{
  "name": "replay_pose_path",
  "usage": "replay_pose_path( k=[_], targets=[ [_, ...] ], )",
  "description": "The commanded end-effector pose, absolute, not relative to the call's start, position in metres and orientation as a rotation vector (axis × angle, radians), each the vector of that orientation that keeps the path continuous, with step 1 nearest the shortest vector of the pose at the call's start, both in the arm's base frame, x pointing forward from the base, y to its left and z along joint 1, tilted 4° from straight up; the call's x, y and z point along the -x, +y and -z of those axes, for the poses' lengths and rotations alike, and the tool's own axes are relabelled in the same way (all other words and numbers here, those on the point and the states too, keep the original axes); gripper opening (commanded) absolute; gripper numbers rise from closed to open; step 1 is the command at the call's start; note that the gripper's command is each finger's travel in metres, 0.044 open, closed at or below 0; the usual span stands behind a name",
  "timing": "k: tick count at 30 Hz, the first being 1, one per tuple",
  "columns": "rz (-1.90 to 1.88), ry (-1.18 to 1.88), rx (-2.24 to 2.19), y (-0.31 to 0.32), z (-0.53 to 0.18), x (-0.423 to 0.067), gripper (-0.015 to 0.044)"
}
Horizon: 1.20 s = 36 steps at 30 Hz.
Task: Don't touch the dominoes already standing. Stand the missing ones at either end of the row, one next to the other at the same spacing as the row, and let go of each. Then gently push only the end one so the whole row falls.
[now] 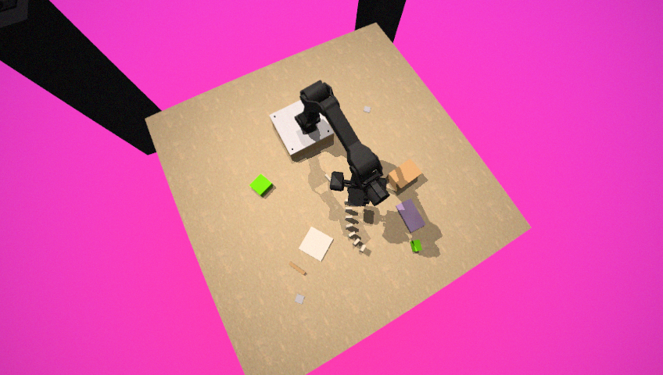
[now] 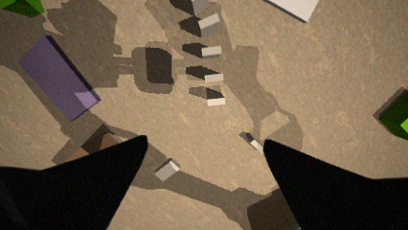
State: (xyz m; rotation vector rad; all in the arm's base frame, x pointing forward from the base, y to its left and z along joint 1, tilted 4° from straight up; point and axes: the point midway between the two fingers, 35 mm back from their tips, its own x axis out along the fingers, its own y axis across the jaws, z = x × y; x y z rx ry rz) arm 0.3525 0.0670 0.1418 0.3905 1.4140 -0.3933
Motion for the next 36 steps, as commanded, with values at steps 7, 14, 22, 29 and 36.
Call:
replay_pose_path(
  k=[7,14,22,29,36],
  targets=[
    [0.816,1.307,-0.854,0.156,-0.08,-0.301,0.044],
    [0.987,1.227,-1.043,0.182,-0.058,-0.273,0.044],
    [0.987,1.227,-1.043,0.182,-0.058,-0.273,0.044],
    [0.987,1.227,-1.043,0.183,-0.031,-0.276,0.044],
    [0.987,1.227,-1.042,0.181,0.007,-0.277,0.044]
  ],
)
